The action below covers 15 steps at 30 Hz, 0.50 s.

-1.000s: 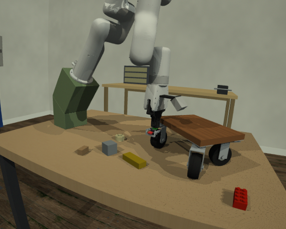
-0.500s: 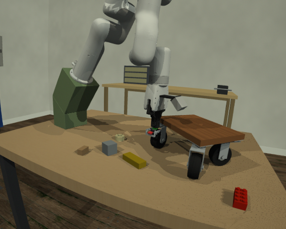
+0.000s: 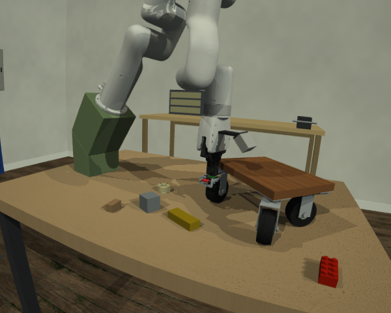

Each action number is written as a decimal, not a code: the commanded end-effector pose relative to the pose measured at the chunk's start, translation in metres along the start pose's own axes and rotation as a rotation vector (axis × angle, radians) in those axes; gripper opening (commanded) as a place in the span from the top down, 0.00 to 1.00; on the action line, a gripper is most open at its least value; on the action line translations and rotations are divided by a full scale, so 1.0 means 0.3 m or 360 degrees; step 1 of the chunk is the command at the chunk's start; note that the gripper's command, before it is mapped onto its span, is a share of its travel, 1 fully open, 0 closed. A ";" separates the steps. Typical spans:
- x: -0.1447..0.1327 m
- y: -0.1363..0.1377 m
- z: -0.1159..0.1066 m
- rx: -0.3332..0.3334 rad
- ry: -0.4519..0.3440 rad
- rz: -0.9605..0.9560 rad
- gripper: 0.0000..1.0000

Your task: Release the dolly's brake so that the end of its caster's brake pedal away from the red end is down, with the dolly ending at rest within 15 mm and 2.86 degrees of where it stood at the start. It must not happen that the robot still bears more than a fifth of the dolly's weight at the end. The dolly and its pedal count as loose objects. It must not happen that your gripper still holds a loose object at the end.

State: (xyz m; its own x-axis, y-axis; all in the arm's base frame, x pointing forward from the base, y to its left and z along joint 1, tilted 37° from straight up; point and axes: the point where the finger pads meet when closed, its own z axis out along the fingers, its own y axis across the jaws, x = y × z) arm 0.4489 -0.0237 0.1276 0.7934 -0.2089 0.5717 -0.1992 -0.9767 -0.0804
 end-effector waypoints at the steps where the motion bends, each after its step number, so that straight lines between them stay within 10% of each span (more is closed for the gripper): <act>1: 0.002 0.000 0.006 -0.0016 0.0039 0.0001 1.00; 15: 0.003 0.000 0.025 -0.0015 0.0039 0.0000 1.00</act>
